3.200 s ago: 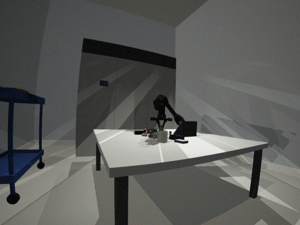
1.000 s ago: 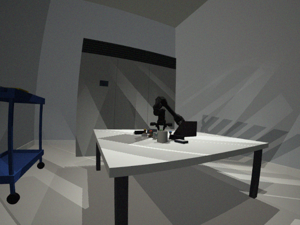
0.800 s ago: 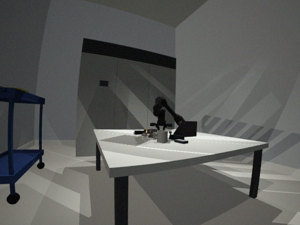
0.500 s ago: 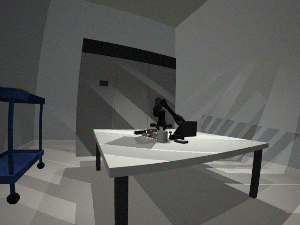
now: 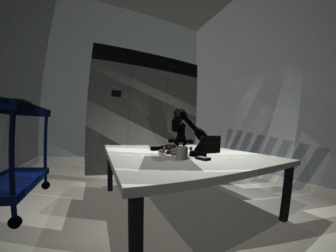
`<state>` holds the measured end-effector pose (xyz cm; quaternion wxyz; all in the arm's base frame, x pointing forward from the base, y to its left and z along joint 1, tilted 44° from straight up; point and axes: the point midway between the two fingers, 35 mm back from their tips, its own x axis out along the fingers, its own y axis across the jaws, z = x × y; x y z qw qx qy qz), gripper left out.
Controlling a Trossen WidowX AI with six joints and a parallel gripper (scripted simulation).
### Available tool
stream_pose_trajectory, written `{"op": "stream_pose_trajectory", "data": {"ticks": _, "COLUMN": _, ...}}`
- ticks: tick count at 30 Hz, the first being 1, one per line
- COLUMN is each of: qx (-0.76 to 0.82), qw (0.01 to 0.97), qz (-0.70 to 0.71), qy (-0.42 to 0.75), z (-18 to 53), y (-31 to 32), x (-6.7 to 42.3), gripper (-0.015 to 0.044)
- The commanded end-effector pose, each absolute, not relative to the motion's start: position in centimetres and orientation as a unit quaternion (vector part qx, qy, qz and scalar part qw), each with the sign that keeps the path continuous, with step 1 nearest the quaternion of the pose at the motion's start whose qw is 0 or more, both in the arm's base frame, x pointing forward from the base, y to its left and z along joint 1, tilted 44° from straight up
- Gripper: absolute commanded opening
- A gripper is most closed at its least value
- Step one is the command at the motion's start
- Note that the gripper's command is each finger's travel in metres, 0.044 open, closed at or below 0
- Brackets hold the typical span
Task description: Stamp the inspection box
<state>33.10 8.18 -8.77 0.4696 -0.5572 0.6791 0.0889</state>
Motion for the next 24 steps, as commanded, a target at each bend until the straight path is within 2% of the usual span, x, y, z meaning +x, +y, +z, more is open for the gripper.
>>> {"op": "stream_pose_trajectory", "data": {"ticks": 1, "qx": -0.560, "qw": 0.467, "qz": 0.088, "qy": 0.679, "z": -8.88, "y": 8.00, "x": 33.13, "gripper": 0.0000}}
{"op": "stream_pose_trajectory", "data": {"ticks": 24, "qx": -0.560, "qw": 0.467, "qz": 0.088, "qy": 0.679, "z": -9.21, "y": 7.68, "x": 33.16, "gripper": 0.0000}}
